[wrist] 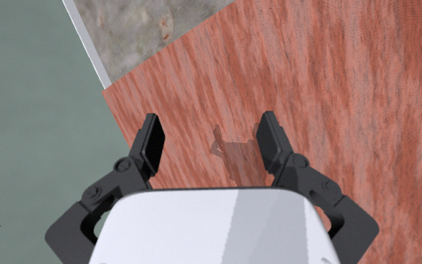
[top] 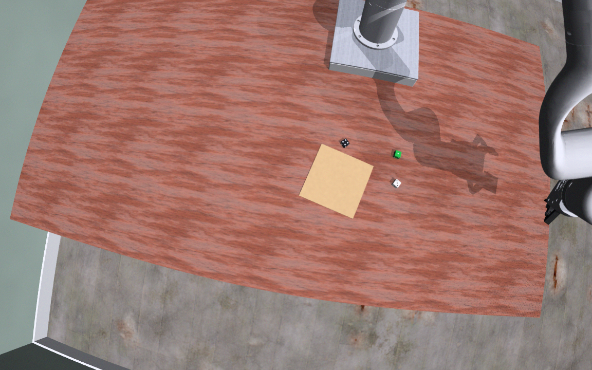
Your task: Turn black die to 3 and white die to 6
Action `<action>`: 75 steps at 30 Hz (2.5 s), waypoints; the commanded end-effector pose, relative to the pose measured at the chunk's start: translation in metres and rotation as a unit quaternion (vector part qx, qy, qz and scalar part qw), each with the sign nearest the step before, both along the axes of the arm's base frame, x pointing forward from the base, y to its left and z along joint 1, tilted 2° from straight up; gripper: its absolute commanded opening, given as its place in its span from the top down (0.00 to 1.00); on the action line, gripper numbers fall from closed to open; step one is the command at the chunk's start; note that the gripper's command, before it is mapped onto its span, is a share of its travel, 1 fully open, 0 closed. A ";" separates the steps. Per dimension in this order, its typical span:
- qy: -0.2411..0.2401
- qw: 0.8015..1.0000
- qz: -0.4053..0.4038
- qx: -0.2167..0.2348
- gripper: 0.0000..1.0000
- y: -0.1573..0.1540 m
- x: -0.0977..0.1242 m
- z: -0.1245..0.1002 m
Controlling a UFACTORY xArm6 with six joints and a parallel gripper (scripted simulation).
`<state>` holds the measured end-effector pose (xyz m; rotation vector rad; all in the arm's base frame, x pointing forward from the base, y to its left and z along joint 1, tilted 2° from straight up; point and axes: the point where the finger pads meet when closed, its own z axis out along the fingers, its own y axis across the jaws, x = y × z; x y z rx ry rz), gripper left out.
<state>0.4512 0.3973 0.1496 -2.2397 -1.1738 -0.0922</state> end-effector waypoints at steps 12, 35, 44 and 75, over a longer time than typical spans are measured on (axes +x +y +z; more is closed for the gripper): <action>-0.002 1.000 0.000 0.001 0.00 0.001 0.001 0.002; 0.010 0.978 -0.176 -0.114 0.00 -0.183 0.028 -0.004; 0.022 0.931 -0.310 -0.193 0.00 -0.315 0.005 -0.010; 0.044 0.806 -0.509 -0.298 0.00 -0.493 -0.101 -0.028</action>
